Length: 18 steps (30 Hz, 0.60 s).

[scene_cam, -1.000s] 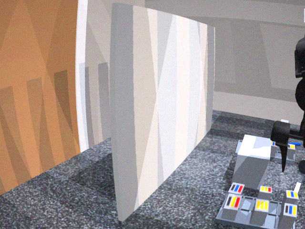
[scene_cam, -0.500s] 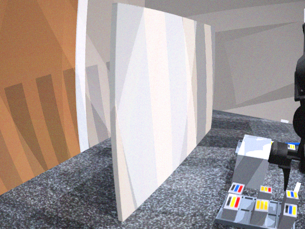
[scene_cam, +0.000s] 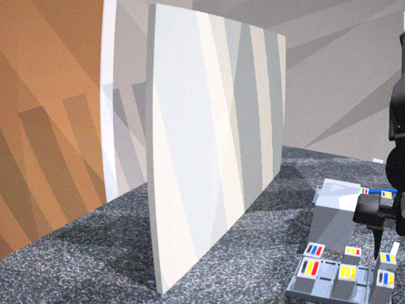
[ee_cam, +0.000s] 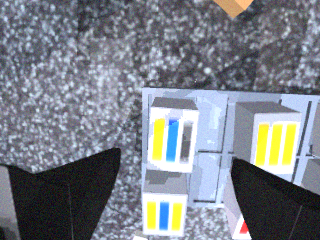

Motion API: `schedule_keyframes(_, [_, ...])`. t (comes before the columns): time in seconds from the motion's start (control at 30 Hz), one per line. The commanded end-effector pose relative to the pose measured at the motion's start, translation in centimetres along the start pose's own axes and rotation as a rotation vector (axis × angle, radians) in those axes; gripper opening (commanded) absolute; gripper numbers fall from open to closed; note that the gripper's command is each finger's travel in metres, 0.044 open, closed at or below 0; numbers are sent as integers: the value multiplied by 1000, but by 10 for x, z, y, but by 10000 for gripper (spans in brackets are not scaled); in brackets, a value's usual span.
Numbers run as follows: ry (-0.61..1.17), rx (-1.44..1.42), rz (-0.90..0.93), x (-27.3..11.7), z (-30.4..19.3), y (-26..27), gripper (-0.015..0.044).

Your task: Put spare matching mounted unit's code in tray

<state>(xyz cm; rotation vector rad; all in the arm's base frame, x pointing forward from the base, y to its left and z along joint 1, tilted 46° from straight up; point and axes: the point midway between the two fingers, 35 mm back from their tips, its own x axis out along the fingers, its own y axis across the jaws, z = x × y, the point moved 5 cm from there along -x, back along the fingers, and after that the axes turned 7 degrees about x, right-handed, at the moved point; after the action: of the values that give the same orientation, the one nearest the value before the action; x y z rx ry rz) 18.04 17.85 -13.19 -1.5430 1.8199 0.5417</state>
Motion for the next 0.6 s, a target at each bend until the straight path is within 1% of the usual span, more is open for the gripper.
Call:
schedule_keyframes(0.0, [10, -8, 0, 11, -1, 0, 300])
schedule_keyframes(0.57, [11, -8, -1, 39, -1, 0, 300])
